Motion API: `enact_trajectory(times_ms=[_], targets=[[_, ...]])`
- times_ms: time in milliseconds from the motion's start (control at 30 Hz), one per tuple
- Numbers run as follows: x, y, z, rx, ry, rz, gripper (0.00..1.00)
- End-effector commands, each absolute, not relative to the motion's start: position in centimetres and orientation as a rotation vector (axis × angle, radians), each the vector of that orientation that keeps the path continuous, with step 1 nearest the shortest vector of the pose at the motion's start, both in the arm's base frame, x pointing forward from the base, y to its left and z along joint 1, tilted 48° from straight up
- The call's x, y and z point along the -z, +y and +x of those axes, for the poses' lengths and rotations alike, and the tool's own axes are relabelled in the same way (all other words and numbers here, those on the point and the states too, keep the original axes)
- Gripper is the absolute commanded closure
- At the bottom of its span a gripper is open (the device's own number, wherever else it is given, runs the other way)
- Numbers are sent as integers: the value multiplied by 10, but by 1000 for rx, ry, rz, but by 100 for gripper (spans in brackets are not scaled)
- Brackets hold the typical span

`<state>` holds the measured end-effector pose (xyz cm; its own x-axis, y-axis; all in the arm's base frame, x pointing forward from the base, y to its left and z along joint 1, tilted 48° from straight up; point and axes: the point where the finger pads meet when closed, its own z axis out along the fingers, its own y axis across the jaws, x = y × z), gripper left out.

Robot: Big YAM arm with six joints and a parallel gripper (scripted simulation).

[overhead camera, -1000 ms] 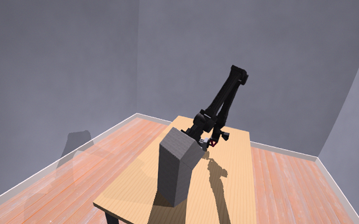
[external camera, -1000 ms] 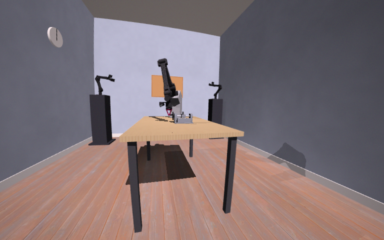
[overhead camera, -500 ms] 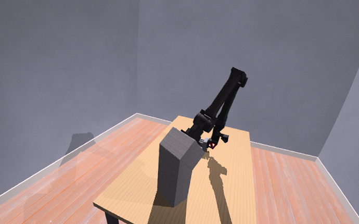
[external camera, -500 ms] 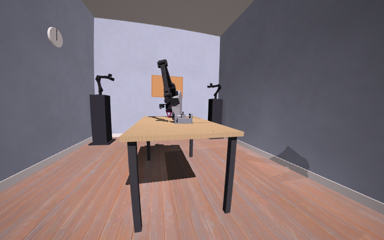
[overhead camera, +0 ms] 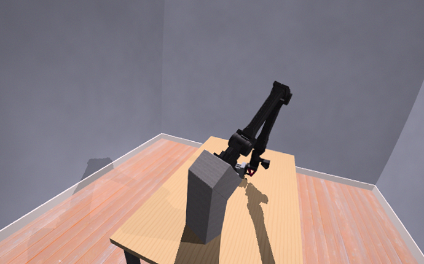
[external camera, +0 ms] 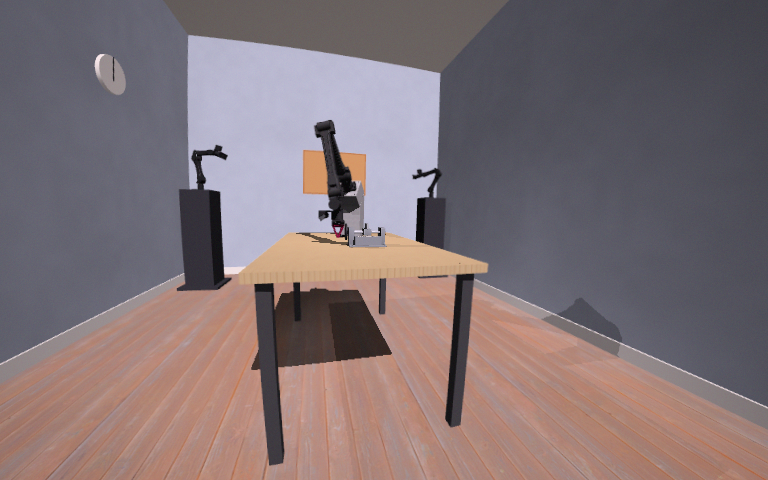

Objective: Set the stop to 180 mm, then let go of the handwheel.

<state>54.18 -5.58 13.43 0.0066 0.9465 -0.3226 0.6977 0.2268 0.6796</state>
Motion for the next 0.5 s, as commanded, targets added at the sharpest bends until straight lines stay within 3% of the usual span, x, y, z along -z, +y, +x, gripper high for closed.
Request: enact_trajectory(times_ms=[0, 467], targets=[[-132, -63, 548, -404, 1737, 1554, 94], [-139, -54, 564, -409, 1749, 1547, 94]])
